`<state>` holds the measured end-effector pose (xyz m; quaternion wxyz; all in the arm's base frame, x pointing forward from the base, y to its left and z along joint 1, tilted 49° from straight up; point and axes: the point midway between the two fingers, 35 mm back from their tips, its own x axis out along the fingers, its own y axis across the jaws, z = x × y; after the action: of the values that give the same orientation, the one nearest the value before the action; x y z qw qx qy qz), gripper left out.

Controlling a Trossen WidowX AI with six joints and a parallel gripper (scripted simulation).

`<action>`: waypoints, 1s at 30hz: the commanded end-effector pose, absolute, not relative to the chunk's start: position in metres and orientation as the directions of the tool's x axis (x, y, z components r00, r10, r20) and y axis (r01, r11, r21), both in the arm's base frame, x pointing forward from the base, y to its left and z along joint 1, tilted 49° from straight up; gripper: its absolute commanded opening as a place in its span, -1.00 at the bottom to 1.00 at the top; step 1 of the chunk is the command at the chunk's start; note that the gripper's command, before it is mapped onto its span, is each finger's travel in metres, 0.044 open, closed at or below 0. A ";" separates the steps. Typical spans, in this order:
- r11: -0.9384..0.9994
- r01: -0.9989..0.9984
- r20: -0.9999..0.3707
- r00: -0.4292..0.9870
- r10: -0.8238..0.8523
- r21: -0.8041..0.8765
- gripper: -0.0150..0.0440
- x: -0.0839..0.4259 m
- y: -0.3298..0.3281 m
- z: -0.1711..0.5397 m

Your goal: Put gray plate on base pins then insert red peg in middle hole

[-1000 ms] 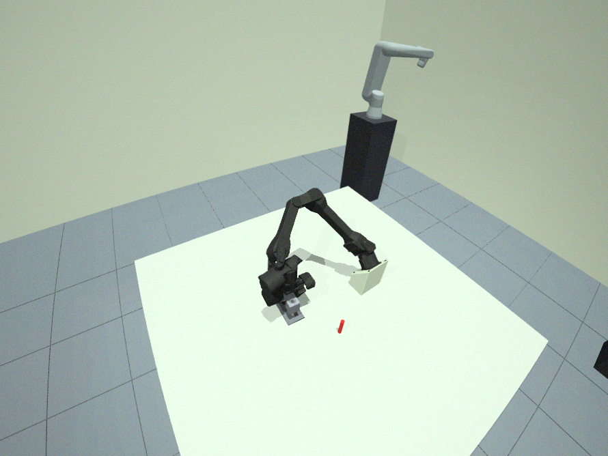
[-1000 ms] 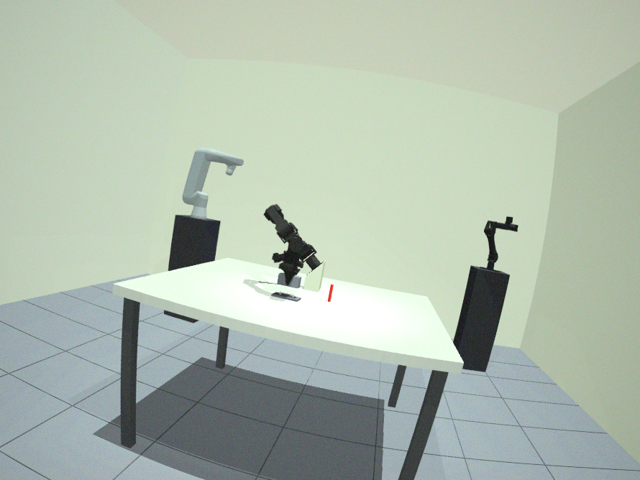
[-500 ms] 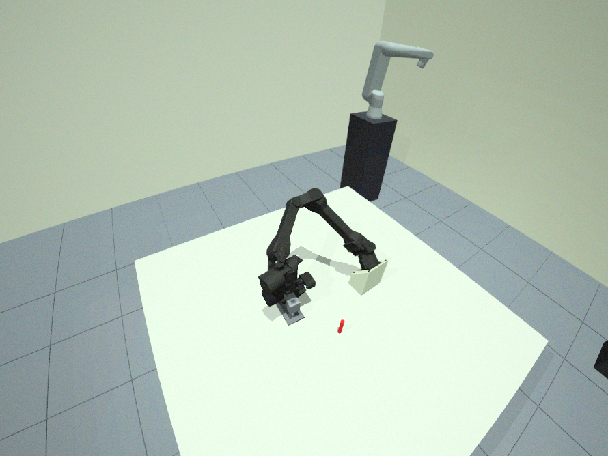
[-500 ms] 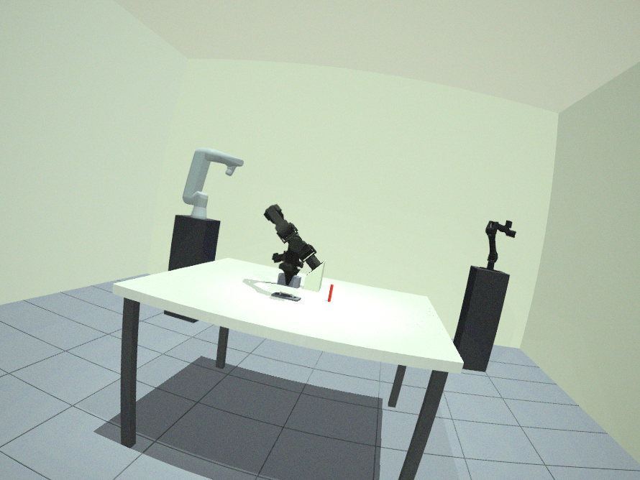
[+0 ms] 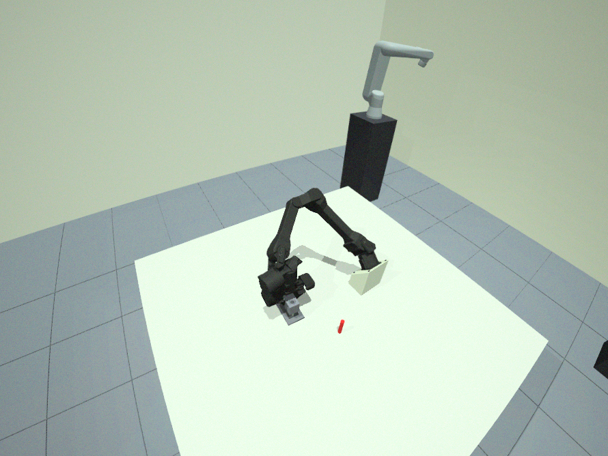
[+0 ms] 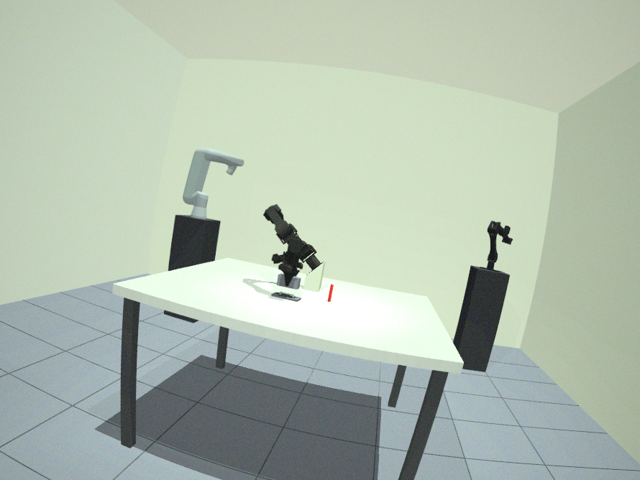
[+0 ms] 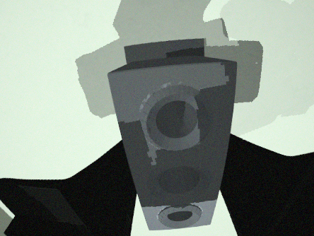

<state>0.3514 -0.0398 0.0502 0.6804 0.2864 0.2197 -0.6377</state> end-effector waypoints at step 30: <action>0.020 0.994 -0.663 0.088 -0.744 0.110 -0.49 0.354 -0.065 0.030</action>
<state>0.3536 -0.0650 0.0297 0.6801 0.2855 0.2189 -0.6388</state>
